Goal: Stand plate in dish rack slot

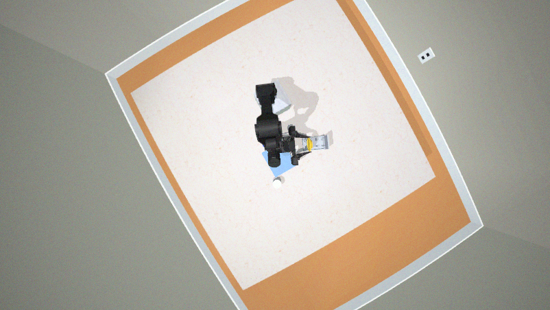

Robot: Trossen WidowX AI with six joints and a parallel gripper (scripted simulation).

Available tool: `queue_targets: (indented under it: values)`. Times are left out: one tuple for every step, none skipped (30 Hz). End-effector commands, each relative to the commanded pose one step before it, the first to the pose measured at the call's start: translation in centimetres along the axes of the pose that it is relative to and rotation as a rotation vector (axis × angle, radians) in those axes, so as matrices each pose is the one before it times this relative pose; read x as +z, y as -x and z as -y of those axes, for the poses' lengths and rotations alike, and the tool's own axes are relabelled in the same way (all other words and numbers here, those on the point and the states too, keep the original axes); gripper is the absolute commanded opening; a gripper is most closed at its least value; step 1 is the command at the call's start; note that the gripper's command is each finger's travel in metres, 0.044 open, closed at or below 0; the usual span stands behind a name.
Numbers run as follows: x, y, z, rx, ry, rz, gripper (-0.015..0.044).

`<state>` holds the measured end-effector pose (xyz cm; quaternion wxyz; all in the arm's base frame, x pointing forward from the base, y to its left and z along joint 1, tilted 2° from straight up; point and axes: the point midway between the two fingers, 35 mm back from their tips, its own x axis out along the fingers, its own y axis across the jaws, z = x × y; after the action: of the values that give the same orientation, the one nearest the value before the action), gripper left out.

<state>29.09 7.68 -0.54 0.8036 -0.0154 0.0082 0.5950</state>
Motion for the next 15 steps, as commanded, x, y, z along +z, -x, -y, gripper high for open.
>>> queue_targets:
  values:
    - [0.001,0.013,-0.301,0.00454,0.0024,0.00524,0.0000]
    - [-0.057,-0.012,0.012,-0.00067,-0.0017,-0.00087,0.0000]
    - [-0.095,-0.020,0.020,-0.00113,-0.0028,-0.00142,0.0000]
    - [-0.125,-0.033,0.023,-0.00104,-0.0032,-0.00155,0.0000]
    - [-0.142,-0.057,0.019,0.00015,-0.0022,-0.00091,0.0000]
    - [-0.167,-0.068,0.020,0.00014,-0.0027,-0.00103,0.0000]
    - [-0.168,-0.070,0.016,0.00009,-0.0027,-0.00098,0.0000]
    - [-0.165,-0.070,0.012,0.00004,-0.0027,-0.00090,0.0000]
    - [-0.162,-0.070,0.008,0.00000,-0.0027,-0.00083,0.0000]
    - [-0.160,-0.069,0.004,-0.00004,-0.0028,-0.00075,0.0000]
    - [-0.150,-0.061,0.006,0.00015,-0.0023,-0.00026,0.0000]
    - [-0.148,-0.061,0.002,0.00013,-0.0023,-0.00020,0.0000]
    - [-0.145,-0.061,-0.003,0.00011,-0.0023,-0.00014,0.0000]
    - [-0.143,-0.061,-0.007,0.00009,-0.0023,-0.00008,0.0000]
    - [-0.141,-0.060,-0.012,0.00007,-0.0023,-0.00002,0.0000]
